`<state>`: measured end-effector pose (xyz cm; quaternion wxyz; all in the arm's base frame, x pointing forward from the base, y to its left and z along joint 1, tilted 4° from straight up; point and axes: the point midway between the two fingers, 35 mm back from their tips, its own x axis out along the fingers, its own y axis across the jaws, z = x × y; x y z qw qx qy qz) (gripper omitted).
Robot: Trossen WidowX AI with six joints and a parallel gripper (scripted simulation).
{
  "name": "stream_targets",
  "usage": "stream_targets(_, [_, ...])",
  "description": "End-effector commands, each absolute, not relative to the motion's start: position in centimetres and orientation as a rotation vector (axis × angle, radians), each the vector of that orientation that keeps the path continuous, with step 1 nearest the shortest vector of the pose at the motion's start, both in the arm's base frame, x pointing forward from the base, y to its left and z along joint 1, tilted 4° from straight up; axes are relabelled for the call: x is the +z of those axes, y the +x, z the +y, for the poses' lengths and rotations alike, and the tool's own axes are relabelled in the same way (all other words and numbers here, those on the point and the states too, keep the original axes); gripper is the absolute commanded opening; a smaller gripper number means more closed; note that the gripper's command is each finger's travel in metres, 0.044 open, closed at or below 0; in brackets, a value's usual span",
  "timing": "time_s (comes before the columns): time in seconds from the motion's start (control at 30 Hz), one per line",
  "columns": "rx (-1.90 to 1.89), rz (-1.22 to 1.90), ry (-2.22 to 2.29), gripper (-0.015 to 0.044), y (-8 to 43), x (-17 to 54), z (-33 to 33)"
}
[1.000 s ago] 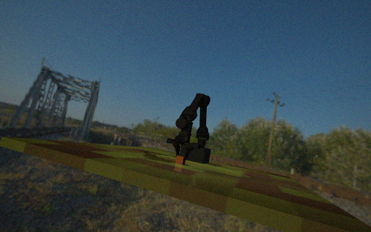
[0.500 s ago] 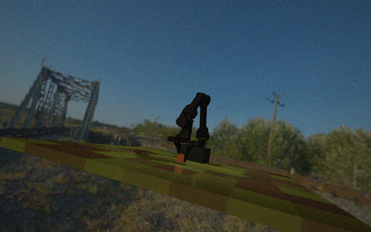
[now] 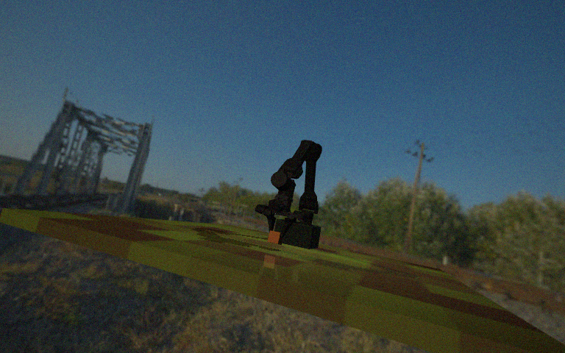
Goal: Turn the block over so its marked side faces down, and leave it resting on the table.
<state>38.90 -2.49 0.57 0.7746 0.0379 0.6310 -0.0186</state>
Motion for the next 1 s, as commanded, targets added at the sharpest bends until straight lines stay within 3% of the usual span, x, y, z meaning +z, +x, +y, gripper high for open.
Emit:
stream_targets(0.0, [-0.046, 1.312, 0.083, 0.0000, 38.87, 0.50, -2.49])
stream_targets(0.97, [-0.058, 0.933, 0.071, 0.0000, 38.44, -0.12, -2.43])
